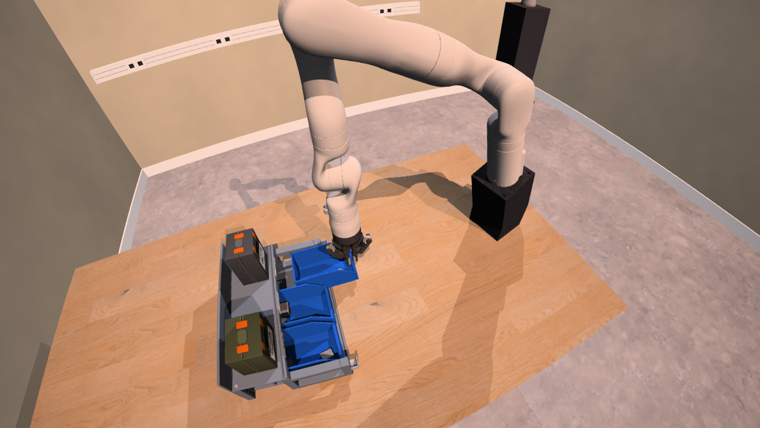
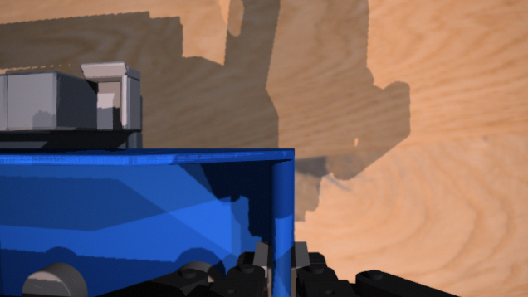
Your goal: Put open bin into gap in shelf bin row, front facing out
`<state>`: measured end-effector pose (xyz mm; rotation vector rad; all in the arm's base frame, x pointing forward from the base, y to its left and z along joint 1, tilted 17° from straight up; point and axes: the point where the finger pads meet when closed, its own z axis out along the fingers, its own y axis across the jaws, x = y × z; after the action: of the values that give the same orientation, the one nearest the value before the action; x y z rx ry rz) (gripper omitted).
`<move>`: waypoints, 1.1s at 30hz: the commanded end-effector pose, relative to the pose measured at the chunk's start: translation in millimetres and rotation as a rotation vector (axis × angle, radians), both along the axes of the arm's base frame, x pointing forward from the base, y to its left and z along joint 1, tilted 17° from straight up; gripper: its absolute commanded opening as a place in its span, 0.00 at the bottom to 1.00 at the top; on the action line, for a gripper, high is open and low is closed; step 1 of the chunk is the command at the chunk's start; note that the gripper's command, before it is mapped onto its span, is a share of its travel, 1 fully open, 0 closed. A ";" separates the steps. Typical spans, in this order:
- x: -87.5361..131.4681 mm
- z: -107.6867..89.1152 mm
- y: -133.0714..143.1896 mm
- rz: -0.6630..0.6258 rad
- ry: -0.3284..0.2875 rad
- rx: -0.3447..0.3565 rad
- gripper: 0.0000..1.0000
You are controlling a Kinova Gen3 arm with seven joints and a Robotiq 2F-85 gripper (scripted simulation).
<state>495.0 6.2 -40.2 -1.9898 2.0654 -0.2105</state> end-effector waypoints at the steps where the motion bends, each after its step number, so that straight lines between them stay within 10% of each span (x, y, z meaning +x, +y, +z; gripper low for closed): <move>1: 4.4 2.4 0.7 0.002 0.004 0.001 0.10; 33: 22.1 7.3 0.2 0.002 0.004 0.001 0.10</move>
<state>510.6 6.4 -36.1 -1.9884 2.0641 -0.2134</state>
